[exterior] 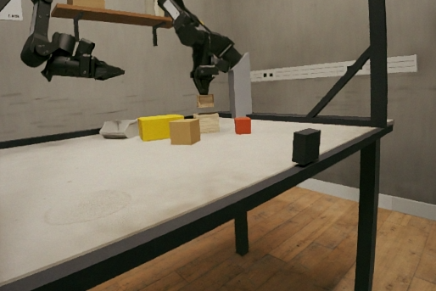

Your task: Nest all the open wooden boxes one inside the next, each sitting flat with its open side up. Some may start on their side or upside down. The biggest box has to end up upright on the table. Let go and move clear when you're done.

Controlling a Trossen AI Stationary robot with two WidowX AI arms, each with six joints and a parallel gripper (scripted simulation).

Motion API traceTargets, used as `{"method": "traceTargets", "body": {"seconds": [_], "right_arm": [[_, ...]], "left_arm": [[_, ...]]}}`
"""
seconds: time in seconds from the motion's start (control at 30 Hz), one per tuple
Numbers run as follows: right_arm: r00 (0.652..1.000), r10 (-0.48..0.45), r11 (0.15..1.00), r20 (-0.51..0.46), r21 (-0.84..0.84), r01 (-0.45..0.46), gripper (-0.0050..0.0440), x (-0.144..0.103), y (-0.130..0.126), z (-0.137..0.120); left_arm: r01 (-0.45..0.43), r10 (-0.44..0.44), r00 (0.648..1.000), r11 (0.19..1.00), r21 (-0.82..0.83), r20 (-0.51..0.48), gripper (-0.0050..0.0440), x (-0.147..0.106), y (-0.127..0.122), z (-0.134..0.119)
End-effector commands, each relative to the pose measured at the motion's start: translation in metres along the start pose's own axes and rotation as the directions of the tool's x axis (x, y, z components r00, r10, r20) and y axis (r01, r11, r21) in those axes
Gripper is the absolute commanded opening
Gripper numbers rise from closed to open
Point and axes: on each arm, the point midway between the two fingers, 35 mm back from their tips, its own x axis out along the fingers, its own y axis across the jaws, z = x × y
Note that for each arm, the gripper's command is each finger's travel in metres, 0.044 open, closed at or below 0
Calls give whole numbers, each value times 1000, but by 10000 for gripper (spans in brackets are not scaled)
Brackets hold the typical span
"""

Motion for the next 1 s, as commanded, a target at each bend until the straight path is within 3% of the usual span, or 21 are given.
{"method": "traceTargets", "body": {"seconds": [0.0, 0.97], "right_arm": [[1000, -7, 1000, 2, -2, 7, 187, 5, -1, 0], [1000, -11, 1000, -2, 1, 11, 187, 23, -3, -3]], "left_arm": [[-1, 1, 1000, 1000, 0, -1, 400, -1, 0, -1], [-1, 1, 1000, 1000, 0, -1, 400, -1, 0, -1]]}}
